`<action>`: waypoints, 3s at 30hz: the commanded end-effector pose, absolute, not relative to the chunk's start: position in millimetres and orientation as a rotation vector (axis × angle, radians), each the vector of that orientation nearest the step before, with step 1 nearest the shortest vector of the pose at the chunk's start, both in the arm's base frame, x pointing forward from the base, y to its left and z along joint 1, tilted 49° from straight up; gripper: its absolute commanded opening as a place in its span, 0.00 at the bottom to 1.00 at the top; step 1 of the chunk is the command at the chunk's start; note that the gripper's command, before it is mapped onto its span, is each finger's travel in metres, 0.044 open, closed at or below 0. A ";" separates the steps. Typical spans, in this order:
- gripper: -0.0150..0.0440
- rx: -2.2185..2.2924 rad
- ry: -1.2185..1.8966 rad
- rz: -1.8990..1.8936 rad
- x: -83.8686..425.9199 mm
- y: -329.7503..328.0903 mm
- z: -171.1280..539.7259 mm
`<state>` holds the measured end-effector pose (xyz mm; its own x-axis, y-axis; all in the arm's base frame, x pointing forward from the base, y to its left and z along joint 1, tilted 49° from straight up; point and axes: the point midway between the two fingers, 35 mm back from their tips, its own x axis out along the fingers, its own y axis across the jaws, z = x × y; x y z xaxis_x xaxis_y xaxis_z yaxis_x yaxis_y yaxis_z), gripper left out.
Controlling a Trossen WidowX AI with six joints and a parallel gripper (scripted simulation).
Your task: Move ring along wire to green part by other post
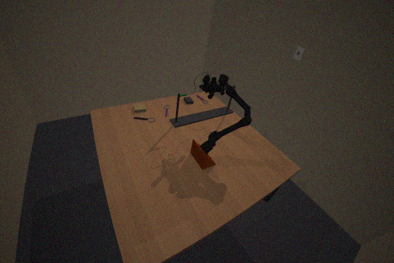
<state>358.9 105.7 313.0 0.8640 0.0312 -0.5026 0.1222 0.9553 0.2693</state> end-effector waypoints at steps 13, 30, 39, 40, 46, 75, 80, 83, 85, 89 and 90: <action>0.00 0.081 0.516 -0.101 359.2 99.0 312.7; 0.00 -0.141 0.502 -0.157 359.2 90.8 312.3; 0.00 -0.258 0.494 -0.185 359.2 86.5 312.8; 0.00 -0.271 0.492 -0.189 359.2 86.0 312.9; 0.00 -0.349 0.486 -0.207 359.2 83.2 313.6; 0.00 -0.727 0.444 -0.296 359.3 70.8 320.0; 0.00 -0.792 0.436 -0.311 359.3 68.9 321.6; 0.00 -0.831 0.431 -0.320 359.3 67.8 322.6; 0.00 -0.857 0.427 -0.326 359.3 67.2 323.3; 0.00 -0.909 0.420 -0.338 359.3 65.8 324.7; 0.00 -0.922 0.418 -0.341 359.3 65.5 325.1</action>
<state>360.2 67.2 323.7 0.8690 -0.4421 -0.2222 0.1027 0.6004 -0.7931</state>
